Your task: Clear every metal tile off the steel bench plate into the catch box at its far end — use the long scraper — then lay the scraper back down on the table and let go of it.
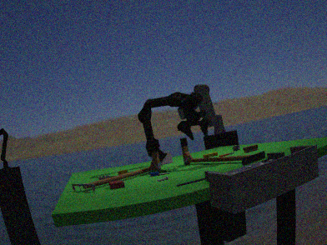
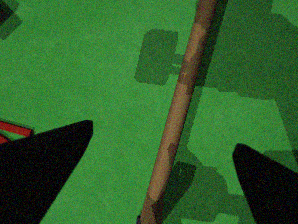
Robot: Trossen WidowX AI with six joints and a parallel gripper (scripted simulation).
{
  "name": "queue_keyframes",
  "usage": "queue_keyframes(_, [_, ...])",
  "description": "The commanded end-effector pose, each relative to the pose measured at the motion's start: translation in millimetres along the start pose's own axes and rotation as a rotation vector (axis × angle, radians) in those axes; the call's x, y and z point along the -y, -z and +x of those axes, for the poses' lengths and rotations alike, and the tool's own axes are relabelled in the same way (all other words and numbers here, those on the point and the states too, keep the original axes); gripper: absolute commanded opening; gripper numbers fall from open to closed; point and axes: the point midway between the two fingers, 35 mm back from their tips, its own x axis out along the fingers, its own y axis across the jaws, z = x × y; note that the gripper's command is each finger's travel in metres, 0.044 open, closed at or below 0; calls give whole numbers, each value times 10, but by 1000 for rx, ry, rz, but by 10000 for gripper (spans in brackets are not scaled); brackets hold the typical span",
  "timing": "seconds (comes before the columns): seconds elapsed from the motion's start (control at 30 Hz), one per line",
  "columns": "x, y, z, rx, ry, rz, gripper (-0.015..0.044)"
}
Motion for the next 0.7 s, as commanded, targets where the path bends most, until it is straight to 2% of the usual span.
queue_keyframes(0.0, [-6, 72, -140, 21, 8, 9, 440])
queue_keyframes(0.67, [-25, 435, -610, 101, 28, 34, 440])
